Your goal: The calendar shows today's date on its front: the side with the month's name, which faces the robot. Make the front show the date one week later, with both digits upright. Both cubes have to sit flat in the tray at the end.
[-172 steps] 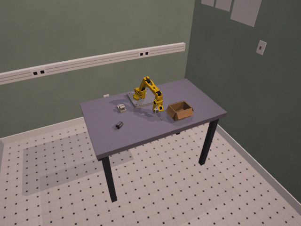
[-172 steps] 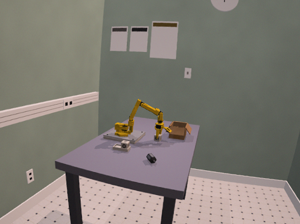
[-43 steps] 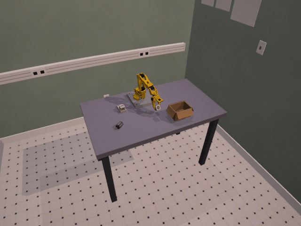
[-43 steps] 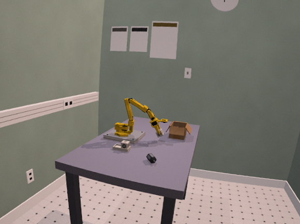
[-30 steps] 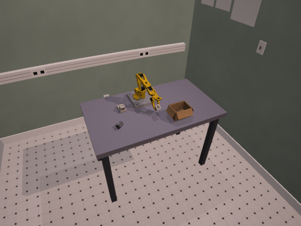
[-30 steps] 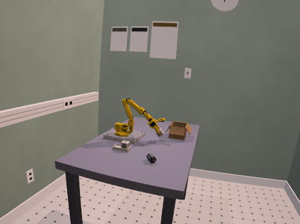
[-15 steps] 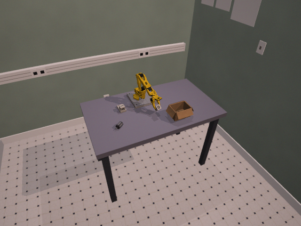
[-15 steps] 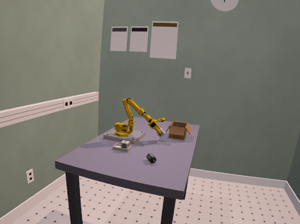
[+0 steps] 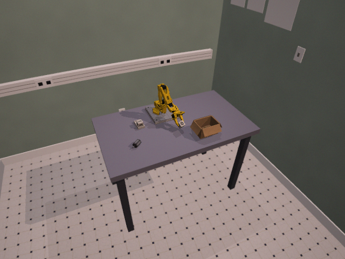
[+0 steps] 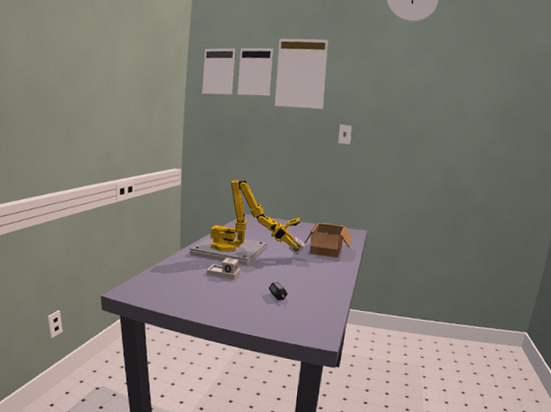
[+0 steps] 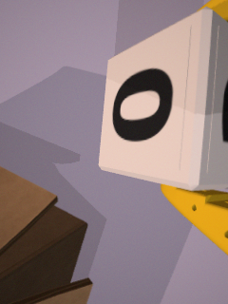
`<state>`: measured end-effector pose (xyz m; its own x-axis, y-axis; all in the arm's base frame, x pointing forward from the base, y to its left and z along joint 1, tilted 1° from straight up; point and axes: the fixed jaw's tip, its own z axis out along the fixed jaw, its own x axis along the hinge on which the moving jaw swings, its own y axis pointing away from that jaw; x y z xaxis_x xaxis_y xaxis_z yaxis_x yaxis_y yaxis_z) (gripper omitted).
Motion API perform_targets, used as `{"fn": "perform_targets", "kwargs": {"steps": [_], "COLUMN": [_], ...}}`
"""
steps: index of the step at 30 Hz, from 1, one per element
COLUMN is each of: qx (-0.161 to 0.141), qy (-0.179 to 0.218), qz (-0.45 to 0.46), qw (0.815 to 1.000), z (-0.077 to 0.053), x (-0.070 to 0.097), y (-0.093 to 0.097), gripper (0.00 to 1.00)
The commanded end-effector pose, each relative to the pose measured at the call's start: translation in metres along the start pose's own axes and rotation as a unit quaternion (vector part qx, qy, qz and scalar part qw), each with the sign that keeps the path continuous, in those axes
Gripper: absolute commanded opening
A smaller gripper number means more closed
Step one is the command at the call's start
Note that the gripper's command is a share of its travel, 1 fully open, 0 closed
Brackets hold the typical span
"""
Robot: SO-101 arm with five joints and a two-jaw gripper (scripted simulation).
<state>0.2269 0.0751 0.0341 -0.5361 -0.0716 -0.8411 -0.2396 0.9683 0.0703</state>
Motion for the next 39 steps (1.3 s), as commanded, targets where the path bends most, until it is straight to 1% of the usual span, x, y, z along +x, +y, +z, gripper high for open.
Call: {"fn": "perform_targets", "kwargs": {"steps": [1,2,4,10,14,38,39], "qx": [0.000,0.000,0.000,-0.001,-0.001,-0.001,0.007], "qy": [-0.043,-0.050,-0.050,-0.081,-0.090,-0.093,-0.088], "qz": [-0.009,-0.011,-0.011,-0.019,-0.021,-0.022,-0.029], "qw": [0.999,0.999,0.999,0.997,0.996,0.995,0.996], "z": [-0.0012,-0.0019,-0.0019,-0.0061,-0.0077,-0.0082,-0.0104], "x": [0.0001,-0.0001,-0.0001,-0.0009,-0.0013,-0.0014,0.0020], "y": [-0.0019,-0.0020,-0.0020,-0.0022,-0.0022,-0.0022,-0.0059], "gripper": [0.00,0.00,0.00,0.00,0.00,0.00,0.00]}}
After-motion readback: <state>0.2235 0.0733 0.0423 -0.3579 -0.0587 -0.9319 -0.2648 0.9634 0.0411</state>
